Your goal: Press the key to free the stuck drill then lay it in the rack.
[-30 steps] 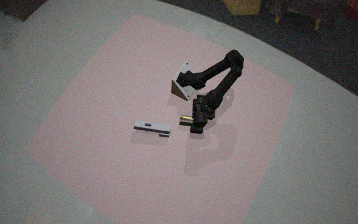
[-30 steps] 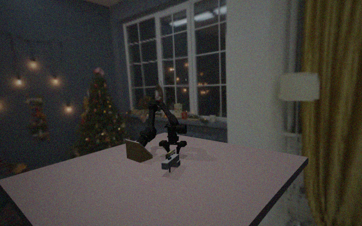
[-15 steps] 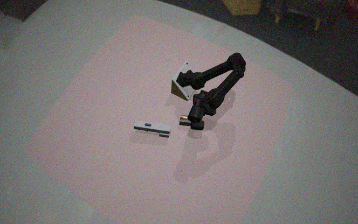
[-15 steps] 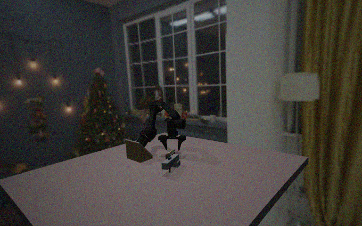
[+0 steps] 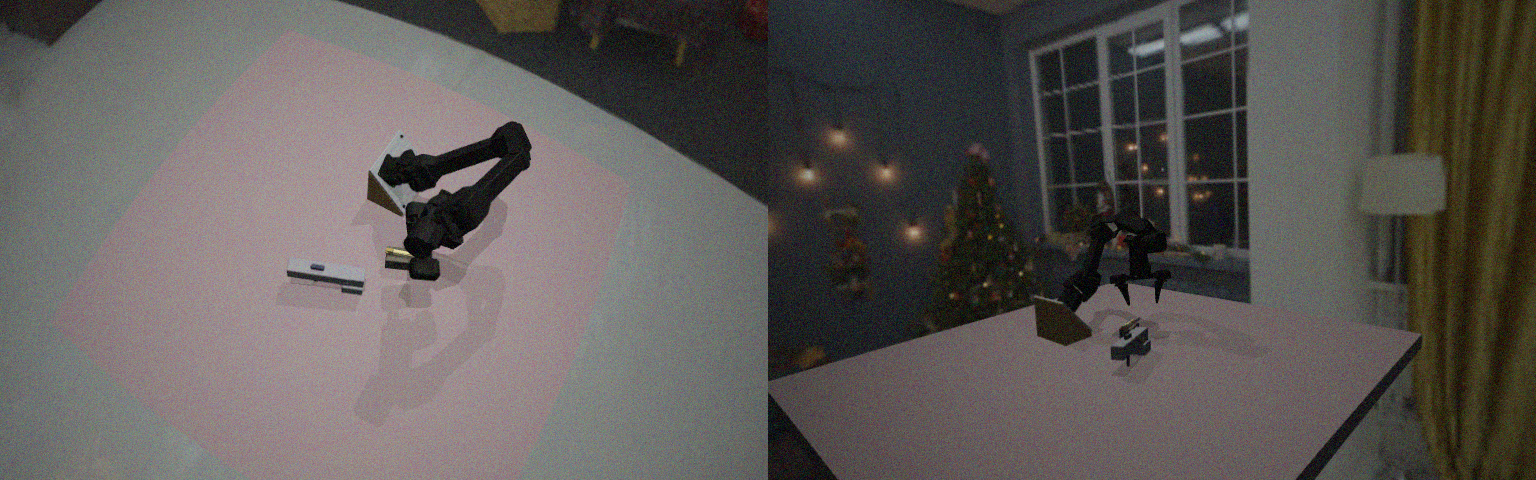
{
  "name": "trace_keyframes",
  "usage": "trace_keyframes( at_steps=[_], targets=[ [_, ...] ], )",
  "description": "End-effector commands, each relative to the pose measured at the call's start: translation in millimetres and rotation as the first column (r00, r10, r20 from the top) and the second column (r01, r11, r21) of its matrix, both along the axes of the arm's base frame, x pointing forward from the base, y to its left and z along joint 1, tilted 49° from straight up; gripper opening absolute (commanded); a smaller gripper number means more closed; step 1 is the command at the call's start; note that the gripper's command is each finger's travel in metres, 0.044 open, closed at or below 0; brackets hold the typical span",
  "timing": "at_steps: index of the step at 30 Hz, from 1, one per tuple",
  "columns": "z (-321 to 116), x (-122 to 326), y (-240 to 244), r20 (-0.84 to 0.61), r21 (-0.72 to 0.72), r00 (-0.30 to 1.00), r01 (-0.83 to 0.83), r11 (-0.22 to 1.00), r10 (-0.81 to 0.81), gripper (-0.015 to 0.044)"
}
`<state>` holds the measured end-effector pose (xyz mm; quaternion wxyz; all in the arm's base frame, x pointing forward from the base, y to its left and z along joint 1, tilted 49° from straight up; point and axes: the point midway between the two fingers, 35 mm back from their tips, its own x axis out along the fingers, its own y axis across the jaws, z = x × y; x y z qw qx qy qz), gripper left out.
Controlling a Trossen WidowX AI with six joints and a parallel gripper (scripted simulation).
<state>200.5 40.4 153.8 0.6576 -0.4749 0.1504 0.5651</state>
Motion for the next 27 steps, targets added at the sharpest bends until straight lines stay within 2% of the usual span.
trace_keyframes(
  at_steps=[1,8,14,20,27],
  targets=[
    [19.7,26.6,-24.8,0.127,-0.117,0.991,0.067,0.991,-0.052,0.044],
    [80.4,75.5,-85.6,0.41,-0.329,0.902,0.282,0.901,-0.133,0.044],
    [153.7,98.6,-138.1,0.636,-0.416,0.754,0.516,0.749,-0.166,0.044],
    [241.2,98.3,-184.0,0.824,-0.39,0.546,0.744,0.543,-0.155,0.044],
    [350.6,65.5,-220.5,0.965,-0.219,0.249,0.936,0.274,-0.079,0.044]
  ],
)
